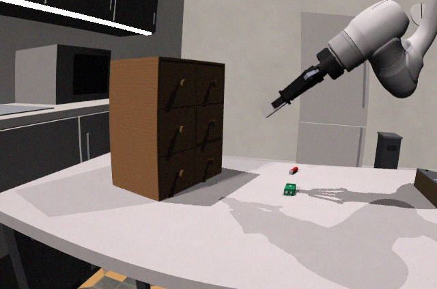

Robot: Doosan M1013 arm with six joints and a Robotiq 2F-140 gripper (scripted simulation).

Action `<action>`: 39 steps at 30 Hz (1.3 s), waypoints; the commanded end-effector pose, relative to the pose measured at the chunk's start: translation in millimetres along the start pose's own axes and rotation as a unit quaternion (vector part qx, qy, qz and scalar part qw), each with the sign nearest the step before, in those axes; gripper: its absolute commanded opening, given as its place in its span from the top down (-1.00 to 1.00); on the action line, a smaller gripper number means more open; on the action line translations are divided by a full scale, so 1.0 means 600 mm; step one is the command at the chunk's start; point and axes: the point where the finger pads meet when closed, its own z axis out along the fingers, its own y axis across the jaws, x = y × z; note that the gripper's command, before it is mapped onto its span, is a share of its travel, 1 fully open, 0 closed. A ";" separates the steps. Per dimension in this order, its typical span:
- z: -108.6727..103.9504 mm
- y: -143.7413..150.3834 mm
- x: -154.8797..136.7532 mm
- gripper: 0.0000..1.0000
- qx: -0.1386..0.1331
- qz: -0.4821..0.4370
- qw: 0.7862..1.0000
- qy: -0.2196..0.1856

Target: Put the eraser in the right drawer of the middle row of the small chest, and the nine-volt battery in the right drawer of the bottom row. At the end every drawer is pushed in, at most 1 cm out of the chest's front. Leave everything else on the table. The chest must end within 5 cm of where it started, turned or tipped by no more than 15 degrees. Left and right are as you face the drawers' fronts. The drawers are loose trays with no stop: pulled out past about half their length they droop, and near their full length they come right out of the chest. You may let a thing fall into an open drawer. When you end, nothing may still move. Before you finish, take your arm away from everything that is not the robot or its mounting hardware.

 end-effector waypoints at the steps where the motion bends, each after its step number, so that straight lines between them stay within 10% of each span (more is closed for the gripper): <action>1: -0.003 0.002 0.000 1.00 -0.017 -0.001 1.000 -0.021; 39: -0.082 -0.003 0.009 1.00 -0.012 0.003 0.986 -0.166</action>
